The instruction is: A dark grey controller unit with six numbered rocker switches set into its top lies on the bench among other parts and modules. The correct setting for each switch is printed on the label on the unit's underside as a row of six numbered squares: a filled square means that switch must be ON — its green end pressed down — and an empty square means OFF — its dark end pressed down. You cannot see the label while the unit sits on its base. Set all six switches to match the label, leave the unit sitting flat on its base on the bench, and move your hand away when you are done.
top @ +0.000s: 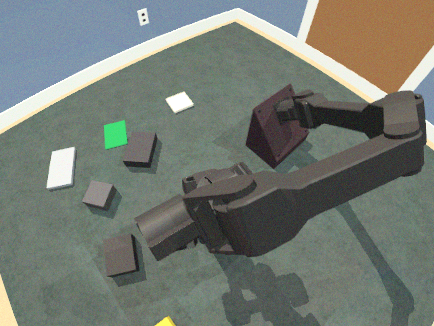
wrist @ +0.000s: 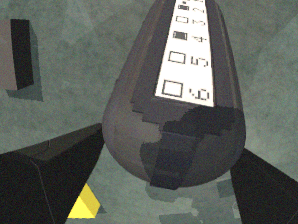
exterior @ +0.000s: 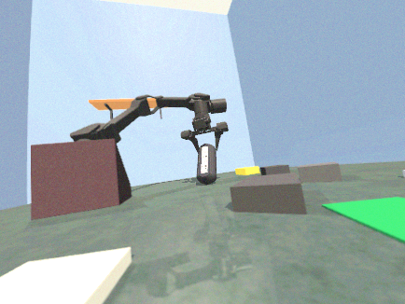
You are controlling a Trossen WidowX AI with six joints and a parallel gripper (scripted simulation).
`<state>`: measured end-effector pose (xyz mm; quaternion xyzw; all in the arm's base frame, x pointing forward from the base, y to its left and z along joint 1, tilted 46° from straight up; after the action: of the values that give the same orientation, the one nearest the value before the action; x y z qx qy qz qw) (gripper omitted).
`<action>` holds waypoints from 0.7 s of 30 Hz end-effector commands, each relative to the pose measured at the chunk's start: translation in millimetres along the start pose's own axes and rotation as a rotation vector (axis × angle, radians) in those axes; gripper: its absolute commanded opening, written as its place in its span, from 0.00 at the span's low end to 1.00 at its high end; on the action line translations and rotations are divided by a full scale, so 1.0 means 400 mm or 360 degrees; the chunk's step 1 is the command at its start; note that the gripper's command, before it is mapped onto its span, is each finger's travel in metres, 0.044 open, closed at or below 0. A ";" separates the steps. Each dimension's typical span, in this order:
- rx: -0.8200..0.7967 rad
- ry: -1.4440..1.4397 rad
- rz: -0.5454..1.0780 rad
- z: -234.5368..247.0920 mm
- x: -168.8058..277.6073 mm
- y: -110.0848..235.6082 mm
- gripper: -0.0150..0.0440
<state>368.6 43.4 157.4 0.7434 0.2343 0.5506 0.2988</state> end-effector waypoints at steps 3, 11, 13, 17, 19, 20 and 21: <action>0.0019 -0.0003 -0.0006 0.000 0.012 -0.017 0.83; 0.0019 -0.0003 -0.0006 0.002 0.025 -0.025 0.83; 0.0019 -0.0002 -0.0005 0.002 0.029 -0.027 0.83; 0.0019 -0.0002 -0.0005 0.003 0.035 -0.032 0.83; 0.0019 -0.0002 -0.0005 0.003 0.038 -0.034 0.83; 0.0019 -0.0002 -0.0005 0.004 0.040 -0.036 0.83; 0.0019 -0.0002 -0.0005 0.004 0.041 -0.037 0.83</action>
<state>374.3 60.2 161.1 0.7427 0.2338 0.5529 0.2969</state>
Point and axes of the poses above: the point midway between the two fingers, 35 mm back from their tips, its own y axis back along the fingers, its own z axis across the jaws, x = y × z, the point moved 6 cm from there along y, back along the fingers, and after that the axes turned 9 degrees about y, right-handed, at the moved point
